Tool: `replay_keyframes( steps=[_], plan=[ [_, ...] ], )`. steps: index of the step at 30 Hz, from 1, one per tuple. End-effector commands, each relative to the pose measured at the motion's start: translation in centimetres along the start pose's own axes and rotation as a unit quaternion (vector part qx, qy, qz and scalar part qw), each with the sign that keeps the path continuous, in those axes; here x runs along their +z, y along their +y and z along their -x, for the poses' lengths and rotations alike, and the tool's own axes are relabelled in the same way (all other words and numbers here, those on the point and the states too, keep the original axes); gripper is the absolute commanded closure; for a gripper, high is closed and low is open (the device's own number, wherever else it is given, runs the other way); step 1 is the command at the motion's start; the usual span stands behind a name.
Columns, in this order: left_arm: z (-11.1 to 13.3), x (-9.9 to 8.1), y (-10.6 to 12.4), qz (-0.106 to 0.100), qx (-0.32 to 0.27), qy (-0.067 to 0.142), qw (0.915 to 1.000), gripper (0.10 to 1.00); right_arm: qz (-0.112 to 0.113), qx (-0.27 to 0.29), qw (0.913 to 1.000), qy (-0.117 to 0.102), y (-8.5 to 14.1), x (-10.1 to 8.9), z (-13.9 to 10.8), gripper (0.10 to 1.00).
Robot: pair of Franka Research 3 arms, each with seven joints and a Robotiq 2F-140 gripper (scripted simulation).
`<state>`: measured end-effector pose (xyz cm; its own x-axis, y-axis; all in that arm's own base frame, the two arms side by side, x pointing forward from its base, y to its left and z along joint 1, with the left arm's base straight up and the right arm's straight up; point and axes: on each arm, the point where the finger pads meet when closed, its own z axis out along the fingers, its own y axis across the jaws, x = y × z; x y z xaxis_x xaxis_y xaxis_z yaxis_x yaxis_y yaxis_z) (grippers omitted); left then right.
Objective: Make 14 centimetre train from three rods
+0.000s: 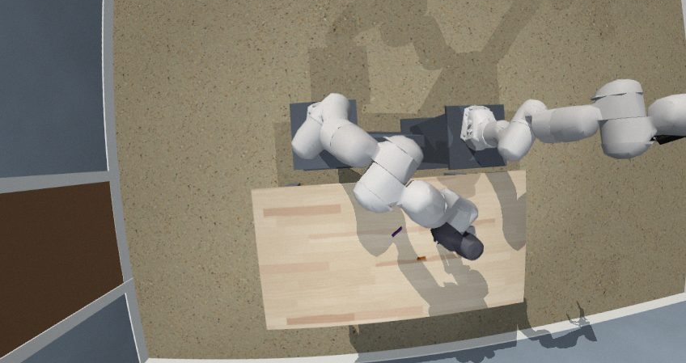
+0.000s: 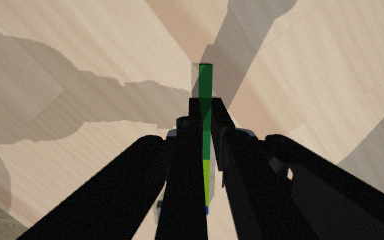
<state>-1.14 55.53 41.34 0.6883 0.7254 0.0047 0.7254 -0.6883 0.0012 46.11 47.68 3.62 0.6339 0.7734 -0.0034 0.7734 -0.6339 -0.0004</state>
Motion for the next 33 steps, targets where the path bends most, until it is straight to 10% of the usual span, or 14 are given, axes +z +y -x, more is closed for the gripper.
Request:
replay_keyframes(
  steps=[1, 33],
  plan=[
    [0.2, 0.0, 0.0, -0.001, 0.001, -0.002, 1.0, 0.098, 0.0, -0.003, 1.0, 0.002, 0.1, -0.1, -0.1, 0.952],
    [0.2, 0.0, 0.0, -0.001, 0.001, -0.002, 1.0, 0.098, 0.0, -0.003, 1.0, 0.002, 0.1, -1.8, -0.1, 0.867]
  ],
)
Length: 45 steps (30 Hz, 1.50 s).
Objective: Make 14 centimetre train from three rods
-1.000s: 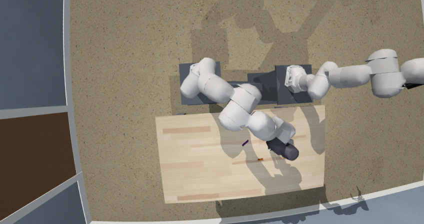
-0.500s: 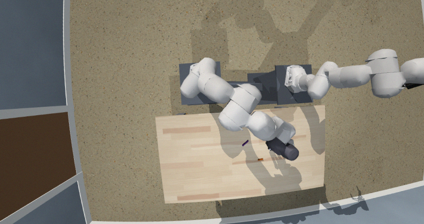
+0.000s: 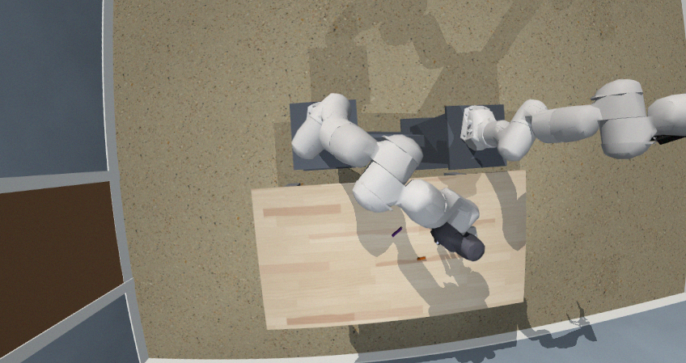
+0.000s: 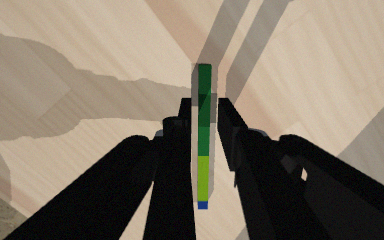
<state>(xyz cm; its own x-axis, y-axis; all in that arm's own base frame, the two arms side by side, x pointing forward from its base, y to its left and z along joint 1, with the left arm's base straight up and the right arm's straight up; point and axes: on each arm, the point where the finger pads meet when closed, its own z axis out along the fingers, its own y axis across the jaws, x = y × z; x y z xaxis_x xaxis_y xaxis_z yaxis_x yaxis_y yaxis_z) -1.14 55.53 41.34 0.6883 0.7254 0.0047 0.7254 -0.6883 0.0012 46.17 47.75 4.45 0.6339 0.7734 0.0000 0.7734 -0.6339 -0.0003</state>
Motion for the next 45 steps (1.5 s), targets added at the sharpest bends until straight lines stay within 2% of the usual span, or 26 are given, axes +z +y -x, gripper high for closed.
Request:
replay_keyframes(
  steps=[1, 9, 11, 17, 22, 23, 45],
  plan=[
    [0.2, 0.0, 0.0, -0.001, 0.001, -0.002, 1.0, 0.098, 0.0, -0.003, 1.0, 0.0, 0.1, -1.4, 0.0, 0.867],
    [0.2, 0.0, 0.0, -0.001, 0.001, -0.002, 1.0, 0.098, 0.0, -0.003, 1.0, 0.0, 0.1, -5.6, 0.0, 0.867],
    [0.2, 0.0, 0.0, -0.001, 0.001, -0.002, 1.0, 0.098, 0.0, -0.003, 1.0, 0.0, 0.1, -5.6, 0.0, 0.867],
    [0.2, 0.0, 0.0, -0.001, 0.001, -0.002, 1.0, 0.098, 0.0, -0.003, 1.0, 0.0, 0.1, -7.9, 0.0, 0.867],
    [0.2, 0.0, 0.0, -0.001, 0.001, -0.002, 1.0, 0.098, 0.0, -0.003, 1.0, 0.0, 0.1, -8.3, 0.0, 0.867],
    [0.2, 0.0, 0.0, -0.001, 0.001, -0.002, 1.0, 0.098, 0.0, -0.003, 1.0, 0.0, 0.1, -8.3, 0.0, 0.098],
    [0.2, 0.0, 0.0, -0.001, 0.001, -0.002, 1.0, 0.098, 0.0, -0.003, 1.0, 0.0, 0.1, -8.3, 0.0, 0.098]
  ],
)
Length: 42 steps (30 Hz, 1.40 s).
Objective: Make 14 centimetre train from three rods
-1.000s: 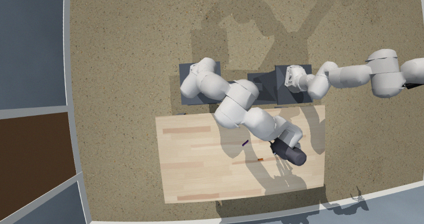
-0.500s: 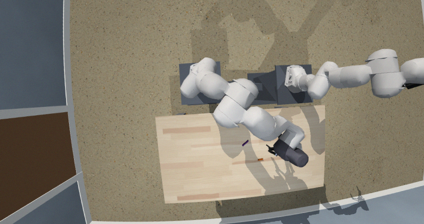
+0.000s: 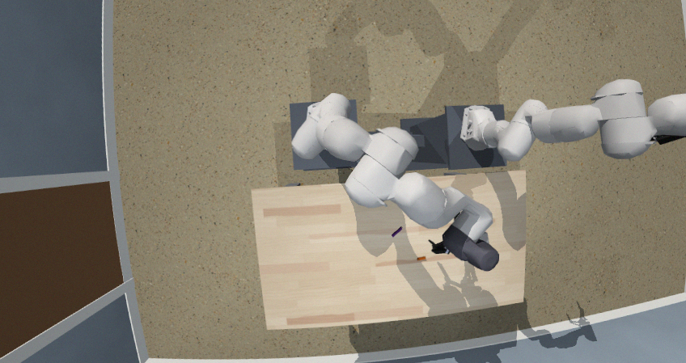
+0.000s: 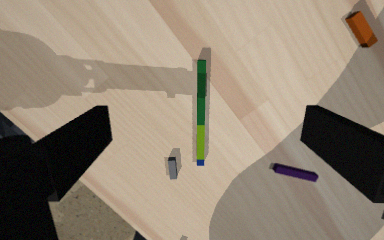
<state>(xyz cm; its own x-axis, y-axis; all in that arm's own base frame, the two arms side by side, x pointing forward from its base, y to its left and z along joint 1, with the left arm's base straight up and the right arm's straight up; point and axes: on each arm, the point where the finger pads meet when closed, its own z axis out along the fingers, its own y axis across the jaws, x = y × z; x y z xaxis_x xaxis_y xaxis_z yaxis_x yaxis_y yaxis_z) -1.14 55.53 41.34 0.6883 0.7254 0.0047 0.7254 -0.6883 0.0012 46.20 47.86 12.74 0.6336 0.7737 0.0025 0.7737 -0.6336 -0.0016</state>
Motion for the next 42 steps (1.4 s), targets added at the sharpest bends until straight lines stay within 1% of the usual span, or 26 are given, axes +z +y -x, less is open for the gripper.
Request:
replay_keyframes(
  steps=[1, 4, 7, 15, 17, 21, 25, 29, 42],
  plan=[
    [0.2, 0.0, 0.0, -0.001, 0.001, -0.002, 1.0, 0.098, 0.001, -0.003, 1.0, -0.001, 0.1, 0.0, 0.1, 0.098],
    [0.2, 0.0, 0.0, -0.001, 0.001, -0.002, 1.0, 0.098, 0.001, -0.003, 1.0, -0.001, 0.1, -0.3, 0.1, 0.098],
    [0.2, 0.0, 0.0, -0.001, 0.001, -0.002, 1.0, 0.098, 0.001, -0.003, 1.0, -0.001, 0.1, -0.9, 0.1, 0.098],
    [0.2, 0.0, 0.0, -0.001, 0.001, -0.002, 1.0, 0.098, 0.001, -0.003, 1.0, -0.001, 0.1, -4.3, 0.1, 0.098],
    [0.2, 0.0, 0.0, -0.001, 0.001, -0.002, 1.0, 0.098, 0.001, -0.003, 1.0, -0.001, 0.1, -4.3, 0.1, 0.098],
    [0.2, 0.0, 0.0, -0.001, 0.001, -0.002, 1.0, 0.098, 0.001, -0.003, 1.0, -0.001, 0.1, -5.9, 0.1, 0.098],
    [0.2, 0.0, 0.0, -0.001, 0.001, -0.002, 1.0, 0.098, 0.001, -0.003, 1.0, -0.001, 0.1, -6.9, 0.1, 0.098],
    [0.2, 0.0, 0.0, -0.001, 0.001, -0.002, 1.0, 0.098, 0.001, -0.003, 1.0, -0.001, 0.1, -7.2, 0.1, 0.098],
    [0.2, 0.0, 0.0, -0.001, 0.001, -0.002, 1.0, 0.098, 0.001, -0.003, 1.0, -0.001, 0.1, -7.3, 0.1, 0.098]
  ],
)
